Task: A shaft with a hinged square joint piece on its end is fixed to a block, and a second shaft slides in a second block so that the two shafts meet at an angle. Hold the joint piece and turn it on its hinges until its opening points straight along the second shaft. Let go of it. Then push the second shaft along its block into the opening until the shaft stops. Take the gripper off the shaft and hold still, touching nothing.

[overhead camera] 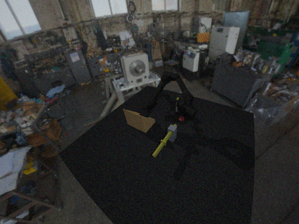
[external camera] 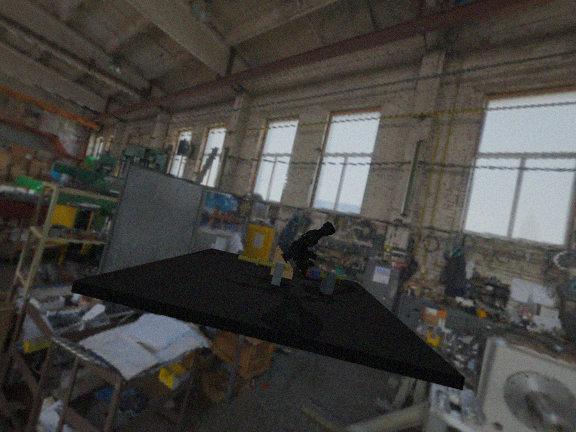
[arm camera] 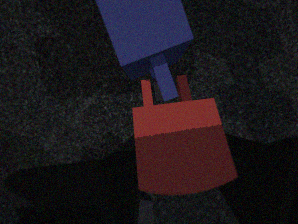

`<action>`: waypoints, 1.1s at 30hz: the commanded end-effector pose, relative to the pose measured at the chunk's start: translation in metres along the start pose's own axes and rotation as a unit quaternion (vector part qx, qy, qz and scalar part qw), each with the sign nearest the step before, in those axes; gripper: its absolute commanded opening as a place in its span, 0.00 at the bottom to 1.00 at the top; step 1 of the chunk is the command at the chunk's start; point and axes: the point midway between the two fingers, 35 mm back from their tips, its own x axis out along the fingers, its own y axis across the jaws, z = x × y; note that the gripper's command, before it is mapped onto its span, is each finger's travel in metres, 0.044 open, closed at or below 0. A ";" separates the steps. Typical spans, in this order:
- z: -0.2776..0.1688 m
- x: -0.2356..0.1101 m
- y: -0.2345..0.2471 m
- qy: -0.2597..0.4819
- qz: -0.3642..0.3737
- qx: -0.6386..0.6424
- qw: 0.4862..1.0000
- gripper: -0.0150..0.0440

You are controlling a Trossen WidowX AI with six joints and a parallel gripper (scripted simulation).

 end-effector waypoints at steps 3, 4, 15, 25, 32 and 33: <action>0.000 0.000 0.000 -0.004 -0.001 0.003 1.000 0.25; 0.000 0.000 0.000 -0.004 -0.001 0.003 1.000 0.25; 0.000 0.000 0.000 -0.003 0.000 0.002 1.000 0.25; 0.000 0.000 0.000 -0.003 0.000 0.002 1.000 0.50; 0.000 0.000 0.000 -0.003 0.000 0.002 1.000 0.77; 0.000 0.000 0.000 -0.003 0.000 0.002 1.000 0.81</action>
